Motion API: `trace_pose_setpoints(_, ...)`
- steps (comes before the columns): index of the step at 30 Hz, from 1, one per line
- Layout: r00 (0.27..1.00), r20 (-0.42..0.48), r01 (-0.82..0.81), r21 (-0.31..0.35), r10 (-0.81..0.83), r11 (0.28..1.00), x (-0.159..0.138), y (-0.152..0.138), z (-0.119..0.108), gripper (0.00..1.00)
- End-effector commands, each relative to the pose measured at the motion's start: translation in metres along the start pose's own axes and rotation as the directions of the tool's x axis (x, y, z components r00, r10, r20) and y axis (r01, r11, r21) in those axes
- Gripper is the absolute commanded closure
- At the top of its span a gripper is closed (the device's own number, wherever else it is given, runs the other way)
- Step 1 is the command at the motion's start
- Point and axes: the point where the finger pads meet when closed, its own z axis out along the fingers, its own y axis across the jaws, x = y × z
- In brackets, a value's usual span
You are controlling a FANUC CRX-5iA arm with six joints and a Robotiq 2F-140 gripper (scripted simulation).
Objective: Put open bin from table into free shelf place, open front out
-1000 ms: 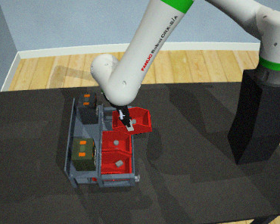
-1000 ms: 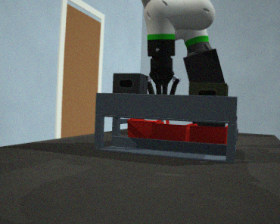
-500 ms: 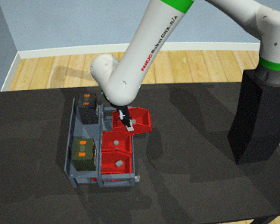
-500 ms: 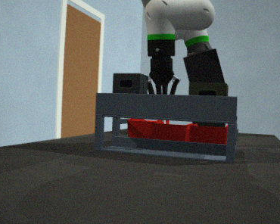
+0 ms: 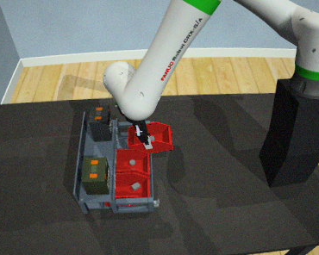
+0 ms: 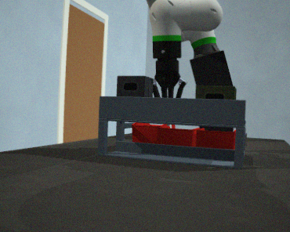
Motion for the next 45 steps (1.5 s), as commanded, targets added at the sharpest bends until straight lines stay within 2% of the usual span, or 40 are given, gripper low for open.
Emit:
trace_pose_setpoints(1,1.000,0.000,0.000,0.000,0.000,1.000,0.000,0.000,0.000,1.00)
trace_pose_setpoints(45,1.000,-0.026,0.000,0.000,0.000,1.000,0.010,0.000,-0.001,1.00)
